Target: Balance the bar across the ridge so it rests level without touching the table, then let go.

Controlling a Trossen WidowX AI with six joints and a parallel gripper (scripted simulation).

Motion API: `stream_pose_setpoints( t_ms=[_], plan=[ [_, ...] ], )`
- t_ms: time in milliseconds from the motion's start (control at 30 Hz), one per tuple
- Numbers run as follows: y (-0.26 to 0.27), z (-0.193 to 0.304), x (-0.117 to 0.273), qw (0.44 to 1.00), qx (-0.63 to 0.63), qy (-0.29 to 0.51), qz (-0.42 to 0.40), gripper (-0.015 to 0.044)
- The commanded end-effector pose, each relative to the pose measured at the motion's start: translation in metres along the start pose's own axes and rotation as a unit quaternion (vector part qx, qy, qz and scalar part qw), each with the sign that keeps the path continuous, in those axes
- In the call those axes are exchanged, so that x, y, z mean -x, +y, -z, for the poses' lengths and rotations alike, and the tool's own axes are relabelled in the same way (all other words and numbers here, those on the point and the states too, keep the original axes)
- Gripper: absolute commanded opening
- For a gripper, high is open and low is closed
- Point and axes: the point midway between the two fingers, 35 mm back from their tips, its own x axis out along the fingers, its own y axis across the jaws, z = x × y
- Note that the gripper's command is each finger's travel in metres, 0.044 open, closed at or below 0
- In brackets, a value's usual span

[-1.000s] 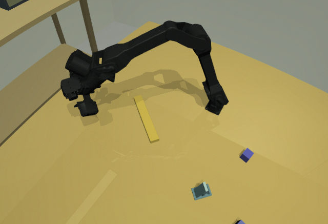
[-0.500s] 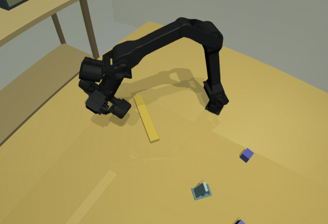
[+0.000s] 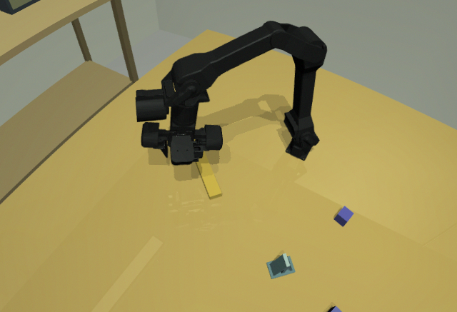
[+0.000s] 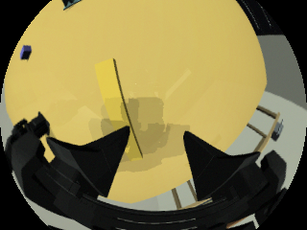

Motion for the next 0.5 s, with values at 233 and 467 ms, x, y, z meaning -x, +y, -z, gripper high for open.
stream_pose_setpoints(
  t_ms=[233, 467],
  plan=[
    [0.055, -0.004, 0.010, 0.988, 0.130, -0.019, -0.086, 0.0315],
    [0.057, -0.005, -0.006, 0.988, 0.130, -0.019, -0.086, 0.0315]
  ],
)
